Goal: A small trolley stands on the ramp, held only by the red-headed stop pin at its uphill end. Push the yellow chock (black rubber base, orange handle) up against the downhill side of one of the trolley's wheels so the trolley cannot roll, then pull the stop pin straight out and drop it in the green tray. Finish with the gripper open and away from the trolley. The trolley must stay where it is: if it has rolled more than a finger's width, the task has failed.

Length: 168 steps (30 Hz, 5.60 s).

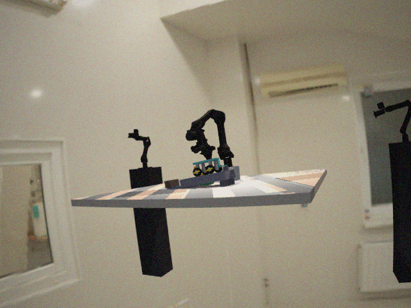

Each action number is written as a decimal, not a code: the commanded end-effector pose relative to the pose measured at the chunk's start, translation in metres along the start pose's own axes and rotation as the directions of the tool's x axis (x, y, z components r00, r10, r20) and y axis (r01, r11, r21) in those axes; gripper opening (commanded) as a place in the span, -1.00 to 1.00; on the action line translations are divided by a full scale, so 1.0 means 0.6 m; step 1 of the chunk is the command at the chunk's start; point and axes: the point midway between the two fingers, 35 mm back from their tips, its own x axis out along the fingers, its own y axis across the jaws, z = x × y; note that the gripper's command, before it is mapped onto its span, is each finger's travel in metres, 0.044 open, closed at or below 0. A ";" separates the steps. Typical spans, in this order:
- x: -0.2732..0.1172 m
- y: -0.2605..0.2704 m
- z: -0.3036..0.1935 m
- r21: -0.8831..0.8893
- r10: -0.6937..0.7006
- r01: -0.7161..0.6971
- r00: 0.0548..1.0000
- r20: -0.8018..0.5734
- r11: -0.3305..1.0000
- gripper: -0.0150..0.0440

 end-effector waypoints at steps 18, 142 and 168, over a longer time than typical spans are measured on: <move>-0.024 -0.002 0.126 -0.002 0.002 -0.002 1.000 0.010 1.000 -0.49; 0.111 -0.045 0.179 0.889 0.001 -0.458 0.889 0.458 0.014 0.15; 0.132 -0.046 0.157 0.889 0.001 -0.457 0.889 0.457 0.014 0.15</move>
